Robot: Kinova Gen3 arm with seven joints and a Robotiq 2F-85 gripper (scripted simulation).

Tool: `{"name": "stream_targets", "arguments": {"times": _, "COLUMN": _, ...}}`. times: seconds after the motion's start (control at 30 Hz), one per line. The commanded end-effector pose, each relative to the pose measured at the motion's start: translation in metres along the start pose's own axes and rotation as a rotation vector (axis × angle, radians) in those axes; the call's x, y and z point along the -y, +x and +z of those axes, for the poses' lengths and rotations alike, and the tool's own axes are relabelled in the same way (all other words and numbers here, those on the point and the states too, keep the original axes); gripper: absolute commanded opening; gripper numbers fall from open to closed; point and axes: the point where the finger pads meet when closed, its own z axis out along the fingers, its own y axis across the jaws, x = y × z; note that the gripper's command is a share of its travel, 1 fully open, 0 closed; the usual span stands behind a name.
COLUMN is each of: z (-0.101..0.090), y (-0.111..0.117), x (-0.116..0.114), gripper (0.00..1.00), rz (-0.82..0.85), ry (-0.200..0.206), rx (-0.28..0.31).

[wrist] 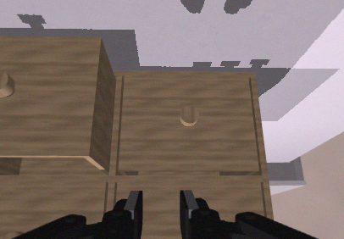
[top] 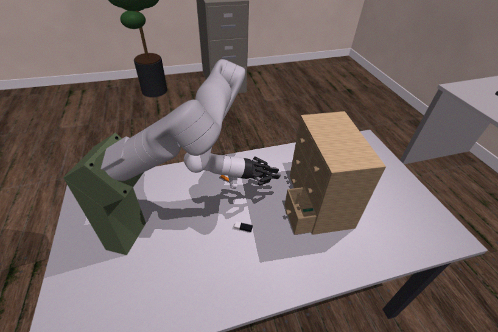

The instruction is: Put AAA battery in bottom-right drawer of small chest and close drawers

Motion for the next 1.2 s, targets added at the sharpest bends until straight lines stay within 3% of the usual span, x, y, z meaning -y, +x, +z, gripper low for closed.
{"name": "stream_targets", "arguments": {"times": 0.0, "z": -0.004, "y": -0.001, "x": -0.01, "gripper": 0.24, "rz": 0.009, "ry": -0.008, "rx": 0.003}}
{"name": "stream_targets", "arguments": {"times": 1.17, "z": -0.045, "y": 0.011, "x": -0.077, "gripper": 0.24, "rz": 0.009, "ry": -0.008, "rx": 0.003}}
